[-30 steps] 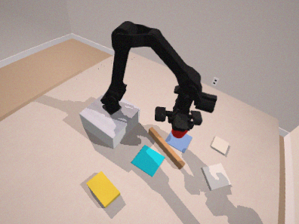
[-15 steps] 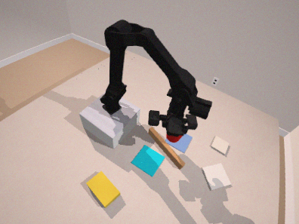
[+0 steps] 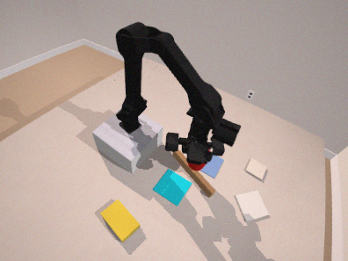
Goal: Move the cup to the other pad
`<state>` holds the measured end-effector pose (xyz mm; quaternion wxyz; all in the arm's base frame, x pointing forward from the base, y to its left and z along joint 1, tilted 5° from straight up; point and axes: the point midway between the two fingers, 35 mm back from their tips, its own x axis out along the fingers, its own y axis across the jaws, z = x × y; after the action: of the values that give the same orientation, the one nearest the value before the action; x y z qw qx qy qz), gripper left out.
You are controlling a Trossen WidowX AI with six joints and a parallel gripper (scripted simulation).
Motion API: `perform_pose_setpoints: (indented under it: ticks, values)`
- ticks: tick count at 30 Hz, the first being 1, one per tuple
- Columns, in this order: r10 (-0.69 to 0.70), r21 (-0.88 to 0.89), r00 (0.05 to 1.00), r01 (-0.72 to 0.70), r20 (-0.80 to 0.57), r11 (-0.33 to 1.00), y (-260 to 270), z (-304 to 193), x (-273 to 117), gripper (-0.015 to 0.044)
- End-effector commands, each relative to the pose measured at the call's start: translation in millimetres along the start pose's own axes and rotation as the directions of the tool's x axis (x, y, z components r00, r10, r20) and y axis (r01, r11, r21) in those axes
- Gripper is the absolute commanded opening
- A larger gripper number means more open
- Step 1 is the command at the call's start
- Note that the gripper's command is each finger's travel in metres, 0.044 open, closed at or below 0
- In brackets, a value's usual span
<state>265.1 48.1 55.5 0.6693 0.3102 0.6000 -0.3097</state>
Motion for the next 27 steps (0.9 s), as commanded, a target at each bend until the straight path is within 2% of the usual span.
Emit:
perform_pose_setpoints:
  ticks: [1, 27]
  values:
    - [0.004, 0.0, 1.0, -0.004, -0.001, 1.0, -7, 5, 0, 0.0]
    - [0.001, 0.0, 1.0, -0.001, 0.001, 1.0, -42, 38, -2, 0.0]
